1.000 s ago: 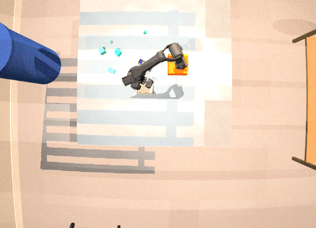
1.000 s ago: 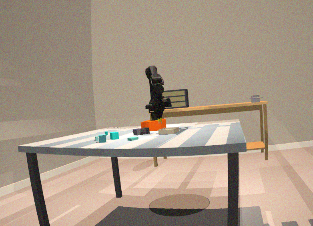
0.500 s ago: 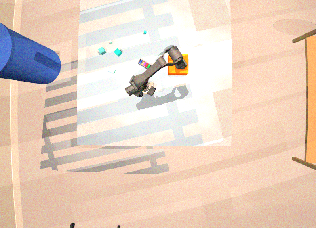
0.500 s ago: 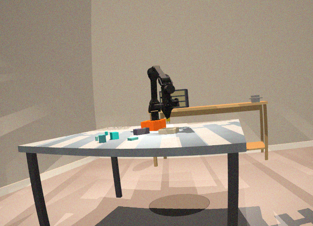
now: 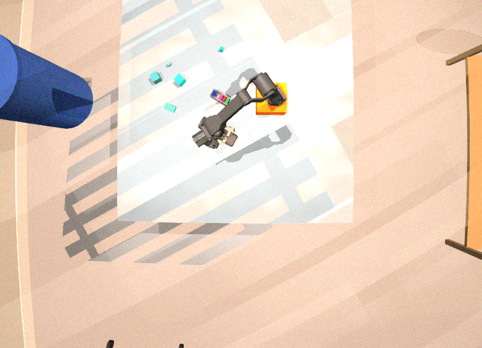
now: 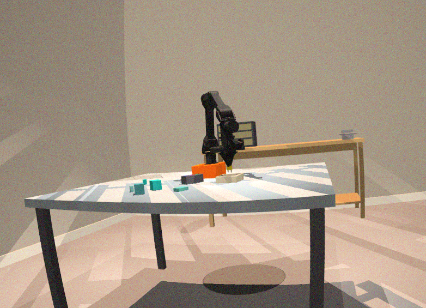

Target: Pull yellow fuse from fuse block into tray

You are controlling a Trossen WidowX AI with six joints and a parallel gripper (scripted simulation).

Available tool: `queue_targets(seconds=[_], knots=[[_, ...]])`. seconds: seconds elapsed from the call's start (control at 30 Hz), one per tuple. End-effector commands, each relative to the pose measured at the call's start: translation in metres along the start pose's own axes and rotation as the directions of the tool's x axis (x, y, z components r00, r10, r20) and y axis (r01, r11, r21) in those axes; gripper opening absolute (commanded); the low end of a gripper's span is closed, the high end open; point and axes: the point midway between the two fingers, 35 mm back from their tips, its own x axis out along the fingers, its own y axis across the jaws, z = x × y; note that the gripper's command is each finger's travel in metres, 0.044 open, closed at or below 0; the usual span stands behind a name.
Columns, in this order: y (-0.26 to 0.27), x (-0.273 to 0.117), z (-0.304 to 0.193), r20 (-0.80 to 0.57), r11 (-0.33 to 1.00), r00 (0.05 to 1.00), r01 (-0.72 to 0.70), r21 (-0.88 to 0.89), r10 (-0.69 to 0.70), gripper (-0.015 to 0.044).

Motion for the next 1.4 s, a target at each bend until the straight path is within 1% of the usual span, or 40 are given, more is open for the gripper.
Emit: queue_targets(seconds=[0.0, 0.27, 0.67, 0.7, 0.8, 0.83, 1.37], knots=[[0.0, 0.009, -0.002, -0.007, 1.0, 1.0, -0.001, 0.003, 0.001, 0.0], [0.001, 0.016, -0.002, -0.008, 1.0, 1.0, -0.001, 0.003, 0.001, 0.0], [0.001, 0.013, -0.001, -0.003, 1.0, 1.0, -0.001, 0.001, 0.001, 0.0315], [0.0, 0.01, -0.001, -0.003, 1.0, 1.0, -0.001, 0.001, 0.001, 0.033], [0.0, -0.021, -0.001, -0.007, 1.0, 1.0, -0.001, 0.003, 0.001, 0.033], [0.0, -0.024, -0.002, -0.007, 1.0, 1.0, -0.001, 0.003, 0.001, 0.033], [0.001, -0.024, -0.001, -0.005, 1.0, 1.0, -0.003, -0.001, 0.003, 0.033]])
